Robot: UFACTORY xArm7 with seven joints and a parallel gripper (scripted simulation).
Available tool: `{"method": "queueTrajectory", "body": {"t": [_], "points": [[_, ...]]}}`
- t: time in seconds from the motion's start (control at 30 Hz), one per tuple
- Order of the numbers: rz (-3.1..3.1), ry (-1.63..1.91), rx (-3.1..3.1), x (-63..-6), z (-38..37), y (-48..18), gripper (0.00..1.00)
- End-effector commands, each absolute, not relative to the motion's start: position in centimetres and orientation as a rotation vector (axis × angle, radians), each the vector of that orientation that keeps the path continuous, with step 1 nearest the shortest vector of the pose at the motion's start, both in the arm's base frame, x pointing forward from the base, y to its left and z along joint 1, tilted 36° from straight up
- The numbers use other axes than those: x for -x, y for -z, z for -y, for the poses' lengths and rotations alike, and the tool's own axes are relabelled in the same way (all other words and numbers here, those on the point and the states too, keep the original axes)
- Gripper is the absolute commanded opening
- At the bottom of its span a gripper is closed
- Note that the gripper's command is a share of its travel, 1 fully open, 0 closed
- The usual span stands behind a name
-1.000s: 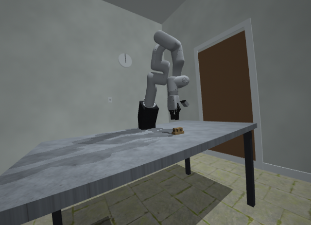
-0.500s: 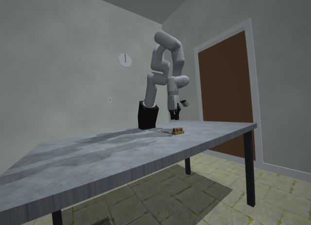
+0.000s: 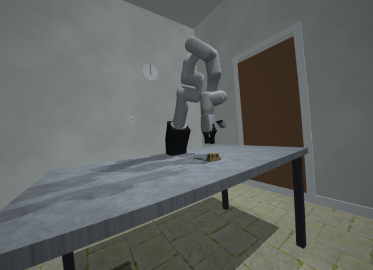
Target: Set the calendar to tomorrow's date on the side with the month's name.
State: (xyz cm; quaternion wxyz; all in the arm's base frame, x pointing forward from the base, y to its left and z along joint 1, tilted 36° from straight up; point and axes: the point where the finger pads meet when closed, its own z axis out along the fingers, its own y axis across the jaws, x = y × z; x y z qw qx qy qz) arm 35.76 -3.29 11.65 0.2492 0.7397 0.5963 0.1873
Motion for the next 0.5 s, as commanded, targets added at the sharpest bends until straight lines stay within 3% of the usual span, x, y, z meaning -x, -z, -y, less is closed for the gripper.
{"method": "queueTrajectory", "body": {"t": [0.0,0.47], "points": [[-1.624,-0.511,-2.013,-35.82,3.29,-11.68,0.49],[-1.623,-0.511,-2.013,-36.23,3.39,-11.09,0.49]]}}
